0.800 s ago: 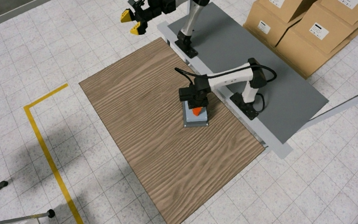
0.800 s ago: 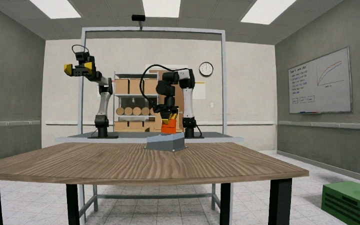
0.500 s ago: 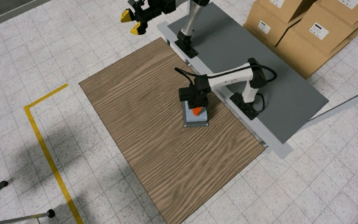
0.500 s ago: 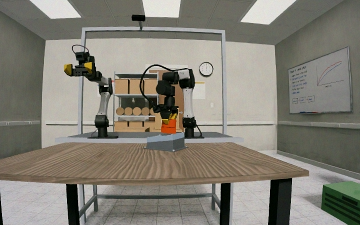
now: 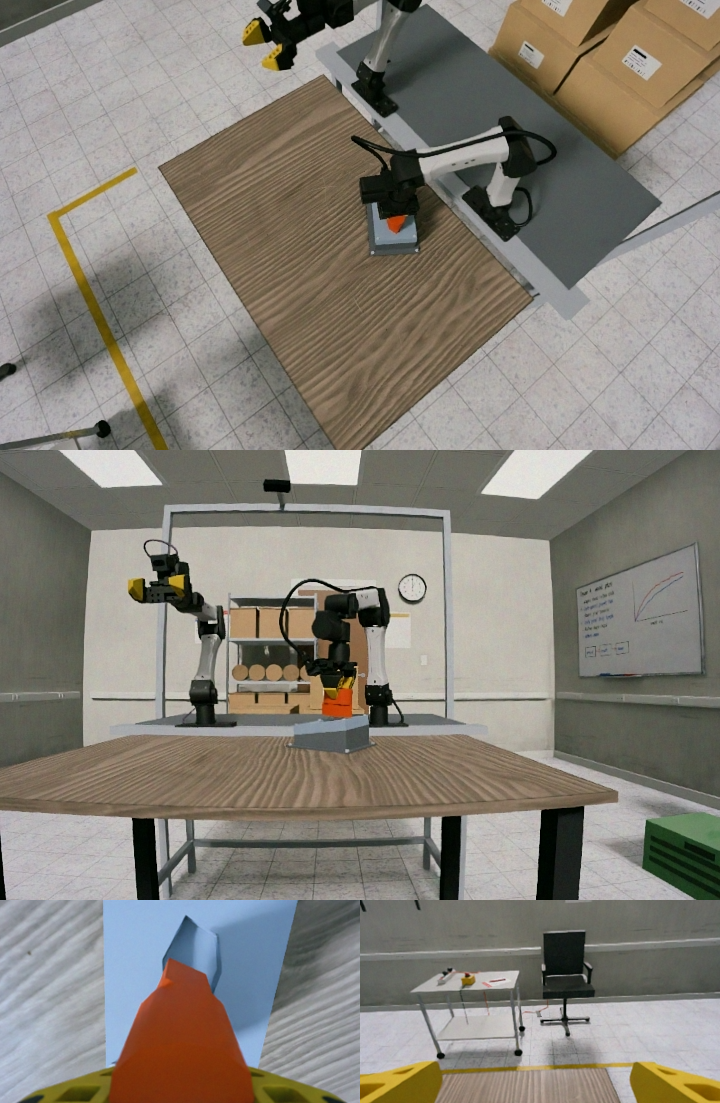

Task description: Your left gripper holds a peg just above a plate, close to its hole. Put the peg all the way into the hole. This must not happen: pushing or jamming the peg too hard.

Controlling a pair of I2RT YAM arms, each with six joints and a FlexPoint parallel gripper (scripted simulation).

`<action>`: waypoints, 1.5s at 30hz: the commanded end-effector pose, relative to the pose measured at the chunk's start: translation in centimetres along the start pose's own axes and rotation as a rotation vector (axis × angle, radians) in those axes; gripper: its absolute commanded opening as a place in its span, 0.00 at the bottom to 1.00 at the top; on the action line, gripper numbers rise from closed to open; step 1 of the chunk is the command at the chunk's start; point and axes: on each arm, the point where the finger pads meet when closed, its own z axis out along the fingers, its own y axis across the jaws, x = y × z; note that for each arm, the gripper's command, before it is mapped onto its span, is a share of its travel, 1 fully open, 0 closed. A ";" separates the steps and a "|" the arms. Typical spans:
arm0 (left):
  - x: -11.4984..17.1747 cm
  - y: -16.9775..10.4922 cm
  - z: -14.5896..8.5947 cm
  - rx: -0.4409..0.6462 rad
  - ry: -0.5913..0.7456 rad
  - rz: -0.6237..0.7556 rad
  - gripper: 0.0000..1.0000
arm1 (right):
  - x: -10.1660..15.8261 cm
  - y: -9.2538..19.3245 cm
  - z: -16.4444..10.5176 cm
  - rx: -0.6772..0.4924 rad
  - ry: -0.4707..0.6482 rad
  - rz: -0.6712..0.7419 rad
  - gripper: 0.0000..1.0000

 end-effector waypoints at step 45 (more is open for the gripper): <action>-4.4 0.0 -3.7 -0.037 0.198 0.105 0.33 | 5.7 23.4 -18.5 -0.824 0.556 -0.294 1.00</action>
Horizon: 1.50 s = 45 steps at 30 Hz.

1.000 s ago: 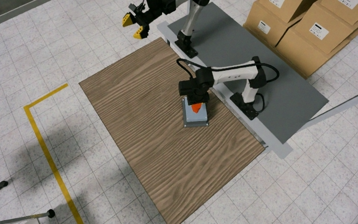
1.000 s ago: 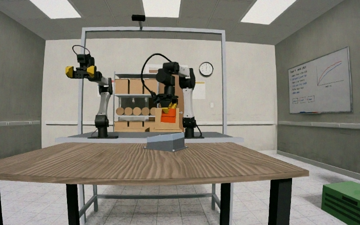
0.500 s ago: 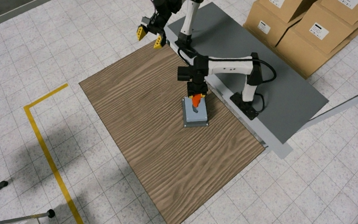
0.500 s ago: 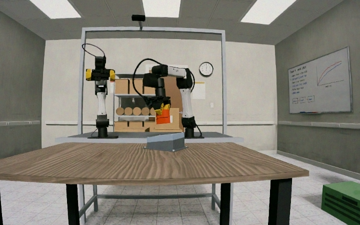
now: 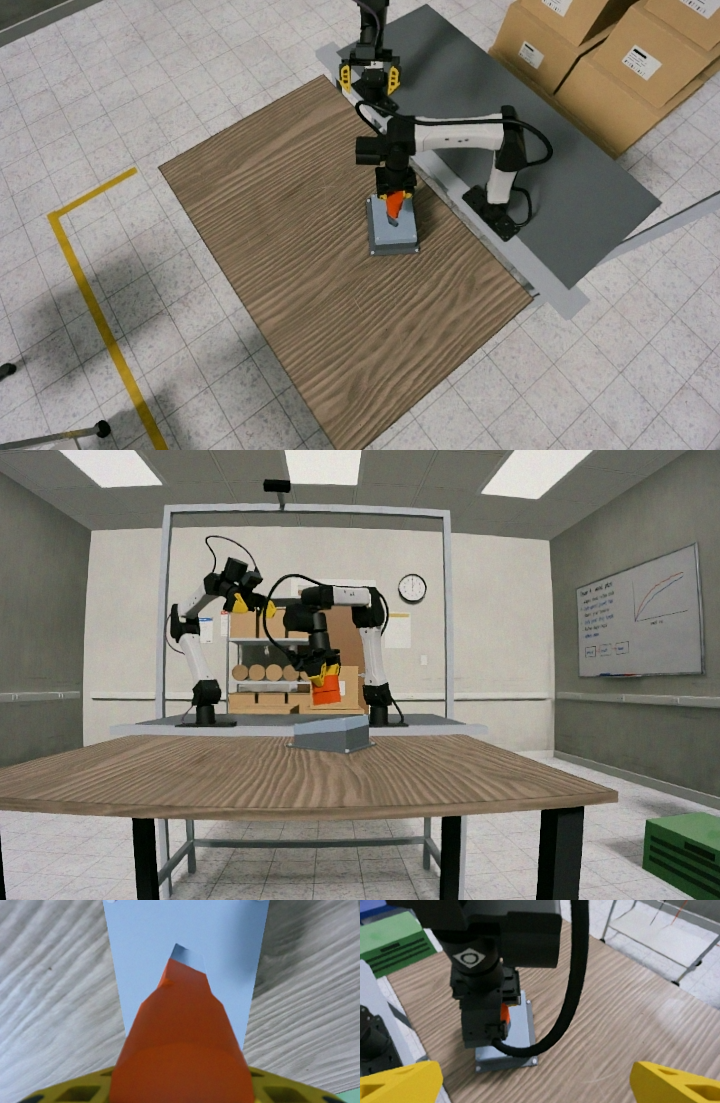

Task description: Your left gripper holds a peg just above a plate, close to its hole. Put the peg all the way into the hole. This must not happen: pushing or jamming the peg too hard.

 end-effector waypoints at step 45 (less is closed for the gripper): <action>0.4 0.6 2.7 -0.057 0.011 -0.007 0.33 | 0.8 5.5 -2.4 -0.126 0.082 -0.097 1.00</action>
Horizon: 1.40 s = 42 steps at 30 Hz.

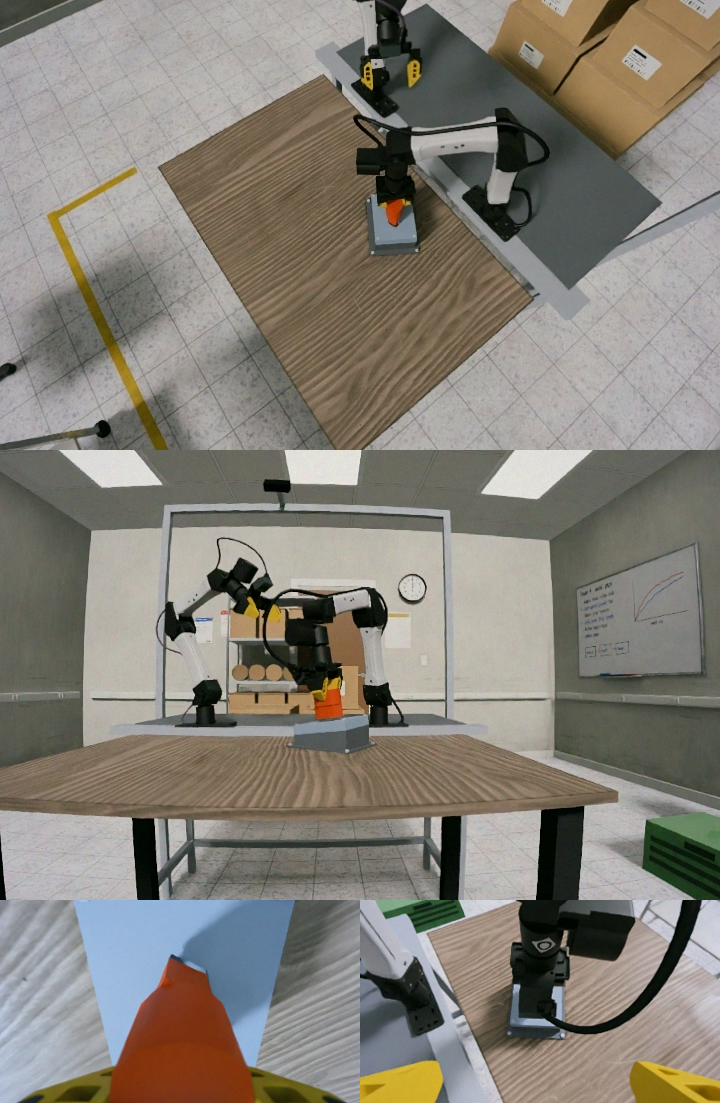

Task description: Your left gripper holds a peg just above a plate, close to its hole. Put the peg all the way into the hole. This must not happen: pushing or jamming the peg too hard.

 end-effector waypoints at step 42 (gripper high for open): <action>0.3 0.1 0.2 -0.014 0.000 -0.004 0.33 | -0.9 0.0 -0.4 0.000 -0.031 0.003 1.00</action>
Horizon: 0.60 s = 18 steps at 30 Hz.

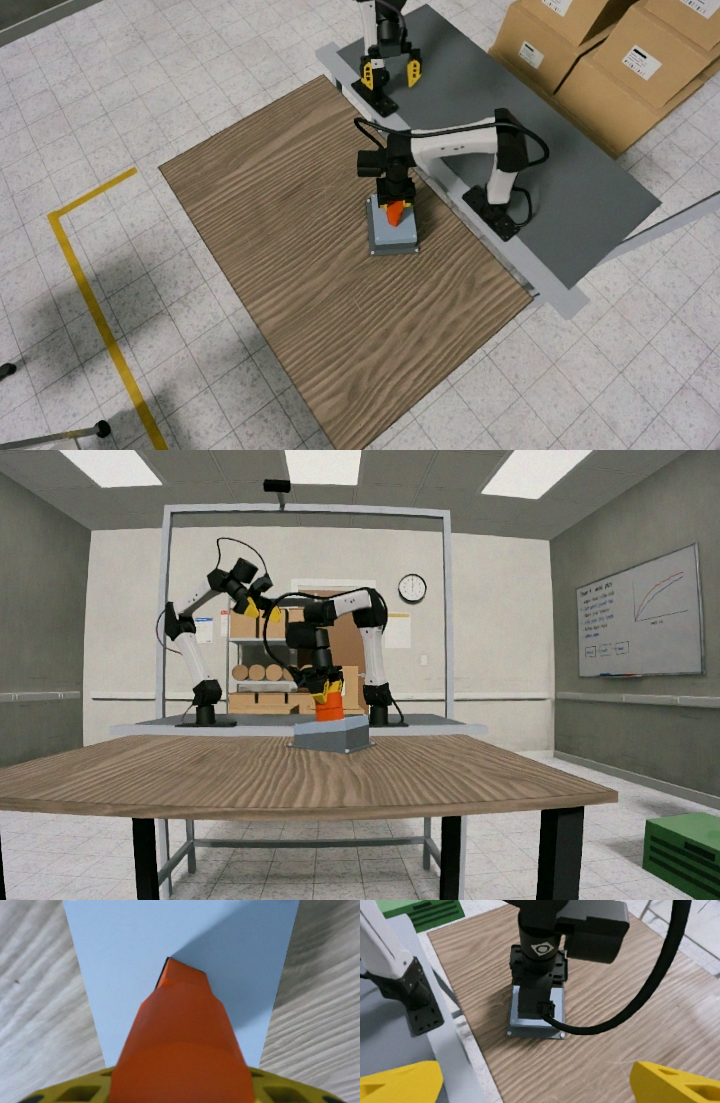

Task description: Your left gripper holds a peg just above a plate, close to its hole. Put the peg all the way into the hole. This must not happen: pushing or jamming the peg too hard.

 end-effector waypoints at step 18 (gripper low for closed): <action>0.3 0.5 -0.7 -0.052 -0.005 -0.007 0.33 | -0.9 0.0 -0.4 0.000 -0.031 0.003 1.00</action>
